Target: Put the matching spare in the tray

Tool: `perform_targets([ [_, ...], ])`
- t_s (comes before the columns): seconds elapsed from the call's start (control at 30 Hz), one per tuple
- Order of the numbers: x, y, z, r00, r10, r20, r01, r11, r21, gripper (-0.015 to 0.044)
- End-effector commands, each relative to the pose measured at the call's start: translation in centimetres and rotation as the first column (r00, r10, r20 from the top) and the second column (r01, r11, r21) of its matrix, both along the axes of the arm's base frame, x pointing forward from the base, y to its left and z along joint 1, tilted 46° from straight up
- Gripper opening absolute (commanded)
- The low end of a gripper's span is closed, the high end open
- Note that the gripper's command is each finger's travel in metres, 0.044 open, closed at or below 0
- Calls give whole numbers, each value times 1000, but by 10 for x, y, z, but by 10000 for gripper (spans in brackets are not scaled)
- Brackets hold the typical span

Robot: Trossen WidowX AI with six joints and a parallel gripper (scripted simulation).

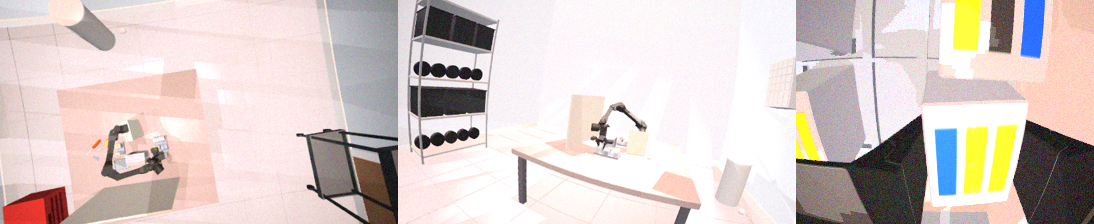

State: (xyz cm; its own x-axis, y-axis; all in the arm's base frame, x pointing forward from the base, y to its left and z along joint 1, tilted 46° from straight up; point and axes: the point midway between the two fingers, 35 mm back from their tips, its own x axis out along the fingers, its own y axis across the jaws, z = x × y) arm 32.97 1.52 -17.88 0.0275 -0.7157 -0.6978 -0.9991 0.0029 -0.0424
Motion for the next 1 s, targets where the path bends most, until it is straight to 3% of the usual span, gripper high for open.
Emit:
perform_targets([
  [0.0,2,14,11,1000,3,6,-3,1000,5,0],
  [0.23,-1,54,50,1000,6,4,-6,1000,5,0],
  [0.47,0,60,55,1000,17,8,-17,1000,6,0],
  [0.73,-11,106,101,1000,8,3,-8,1000,8,0],
  [0.97,-8,104,113,1000,7,1,-7,1000,14,0],
])
